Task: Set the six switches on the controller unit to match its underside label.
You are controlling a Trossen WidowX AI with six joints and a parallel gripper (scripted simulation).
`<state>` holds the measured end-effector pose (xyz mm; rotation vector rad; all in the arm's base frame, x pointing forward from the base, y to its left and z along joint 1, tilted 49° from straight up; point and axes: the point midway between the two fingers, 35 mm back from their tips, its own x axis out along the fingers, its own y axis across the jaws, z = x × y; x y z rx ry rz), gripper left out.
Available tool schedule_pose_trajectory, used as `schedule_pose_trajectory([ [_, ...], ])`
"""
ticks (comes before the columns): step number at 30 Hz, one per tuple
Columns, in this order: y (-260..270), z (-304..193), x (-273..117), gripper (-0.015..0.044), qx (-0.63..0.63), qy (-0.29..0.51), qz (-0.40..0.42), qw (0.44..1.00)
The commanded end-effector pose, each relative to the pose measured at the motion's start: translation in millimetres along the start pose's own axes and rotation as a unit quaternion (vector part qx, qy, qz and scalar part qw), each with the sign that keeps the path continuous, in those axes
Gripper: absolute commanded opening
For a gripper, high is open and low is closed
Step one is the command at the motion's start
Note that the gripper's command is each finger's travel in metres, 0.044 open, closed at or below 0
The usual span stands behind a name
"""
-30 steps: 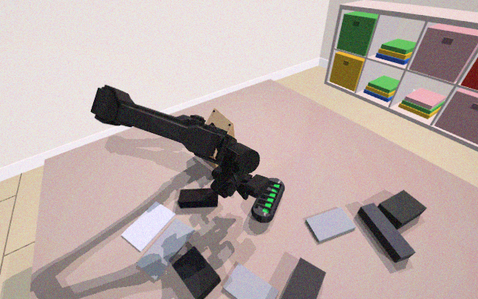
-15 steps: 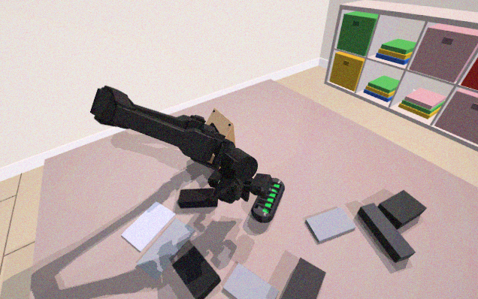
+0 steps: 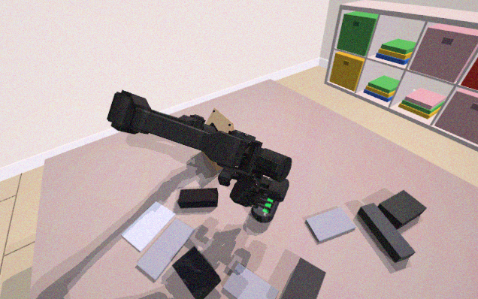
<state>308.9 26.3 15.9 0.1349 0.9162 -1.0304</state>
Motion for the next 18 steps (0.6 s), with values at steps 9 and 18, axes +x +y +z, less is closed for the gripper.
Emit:
schedule_pose_trajectory([
  [9, 16, 1, -7, 0.0000, 0.003, -0.014, -0.043, 0.999],
  [18, 16, 1, 8, 0.0000, 0.003, -0.013, -0.044, 0.999],
])
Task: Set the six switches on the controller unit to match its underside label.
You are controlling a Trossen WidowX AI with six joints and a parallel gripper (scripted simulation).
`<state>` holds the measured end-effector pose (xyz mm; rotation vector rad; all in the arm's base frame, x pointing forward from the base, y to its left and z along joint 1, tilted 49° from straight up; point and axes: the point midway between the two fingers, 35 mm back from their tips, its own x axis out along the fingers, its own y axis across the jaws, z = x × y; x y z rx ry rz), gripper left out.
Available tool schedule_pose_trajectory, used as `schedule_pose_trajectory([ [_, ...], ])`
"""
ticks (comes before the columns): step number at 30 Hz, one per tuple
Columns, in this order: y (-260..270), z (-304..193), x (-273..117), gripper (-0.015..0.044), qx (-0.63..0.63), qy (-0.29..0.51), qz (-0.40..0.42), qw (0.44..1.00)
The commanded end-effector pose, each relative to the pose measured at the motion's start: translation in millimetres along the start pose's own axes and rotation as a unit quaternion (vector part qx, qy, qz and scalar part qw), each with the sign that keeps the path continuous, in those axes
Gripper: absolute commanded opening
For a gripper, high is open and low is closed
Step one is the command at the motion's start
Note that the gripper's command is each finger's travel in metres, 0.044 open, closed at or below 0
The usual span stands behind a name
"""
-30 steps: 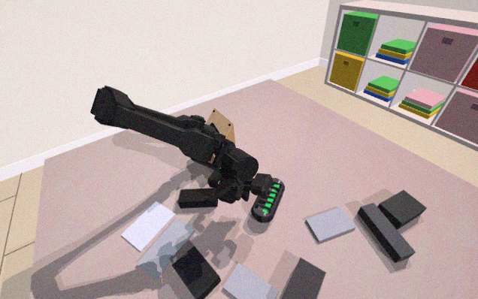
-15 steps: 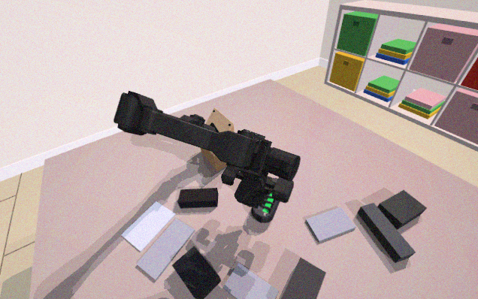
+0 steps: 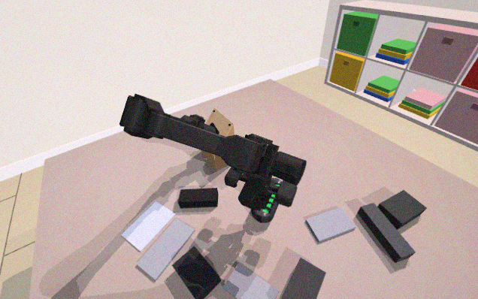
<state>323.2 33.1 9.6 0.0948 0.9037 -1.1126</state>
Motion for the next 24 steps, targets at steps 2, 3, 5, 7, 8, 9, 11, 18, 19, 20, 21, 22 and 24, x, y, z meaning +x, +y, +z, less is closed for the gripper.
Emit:
schedule_pose_trajectory([
  [2, 0, 0, 9, 0.0000, -0.002, -0.002, -0.002, 1.000],
  [3, 0, 0, 11, 0.0000, -0.002, -0.002, -0.002, 1.000],
  [5, 0, 0, 14, 0.0000, -0.002, -0.002, -0.002, 1.000],
  [7, 0, 0, 17, 0.0000, -0.002, -0.001, -0.003, 1.000],
  [8, 0, 0, 19, 0.0000, -0.002, -0.001, -0.003, 1.000],
  [9, 0, 0, 20, 0.0000, -0.002, -0.001, -0.003, 1.000],
  [11, 0, 1, 24, 0.0000, -0.002, -0.001, -0.003, 1.000],
  [18, 0, 1, 32, 0.0000, -0.002, -0.001, -0.004, 1.000],
  [19, 0, 1, 33, 0.0000, -0.002, -0.001, -0.004, 1.000],
  [20, 0, 1, 33, 0.0000, -0.002, -0.001, -0.004, 1.000],
  [21, 0, 1, 33, 0.0000, -0.002, -0.001, -0.004, 1.000],
  [22, 0, 1, 33, 0.0000, -0.002, -0.001, -0.004, 1.000],
  [24, 0, 1, 33, 0.0000, -0.002, -0.001, -0.004, 1.000],
])
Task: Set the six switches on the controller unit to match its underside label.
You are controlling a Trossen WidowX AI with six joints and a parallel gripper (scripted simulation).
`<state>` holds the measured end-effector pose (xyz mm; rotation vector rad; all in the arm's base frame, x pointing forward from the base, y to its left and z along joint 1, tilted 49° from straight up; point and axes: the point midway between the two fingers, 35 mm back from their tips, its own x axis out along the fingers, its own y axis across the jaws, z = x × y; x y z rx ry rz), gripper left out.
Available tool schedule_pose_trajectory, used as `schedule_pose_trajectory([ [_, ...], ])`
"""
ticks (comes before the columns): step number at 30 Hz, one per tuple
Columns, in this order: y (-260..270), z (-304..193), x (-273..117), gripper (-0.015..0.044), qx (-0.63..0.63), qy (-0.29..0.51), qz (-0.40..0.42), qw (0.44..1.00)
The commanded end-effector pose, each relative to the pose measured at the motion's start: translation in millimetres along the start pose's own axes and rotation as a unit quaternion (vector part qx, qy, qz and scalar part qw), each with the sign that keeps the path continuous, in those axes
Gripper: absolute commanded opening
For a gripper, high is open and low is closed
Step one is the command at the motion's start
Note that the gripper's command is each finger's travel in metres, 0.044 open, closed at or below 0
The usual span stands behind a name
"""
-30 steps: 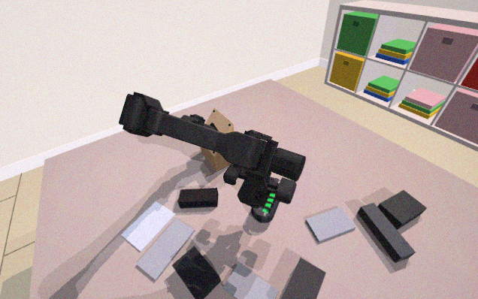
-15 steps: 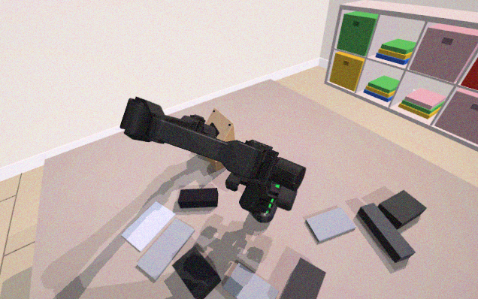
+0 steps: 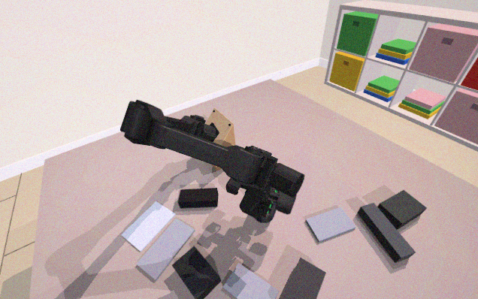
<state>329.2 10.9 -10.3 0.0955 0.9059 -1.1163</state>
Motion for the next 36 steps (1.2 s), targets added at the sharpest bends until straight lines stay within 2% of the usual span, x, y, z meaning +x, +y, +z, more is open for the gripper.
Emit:
schedule_pose_trajectory([
  [1, -1, -1, 2, 0.0000, -0.003, -0.002, -0.002, 1.000],
  [10, -1, -1, 2, 0.0000, -0.003, -0.002, -0.002, 1.000],
  [16, -1, -1, -42, 0.0000, -0.003, -0.001, -0.002, 1.000],
  [21, 0, -3, -43, 0.0000, -0.003, -0.001, -0.002, 1.000],
  [26, 9, -49, -46, 0.0000, -0.003, 0.000, -0.001, 1.000],
  [36, 10, -50, -46, 0.0000, -0.003, -0.003, 0.001, 1.000],
])
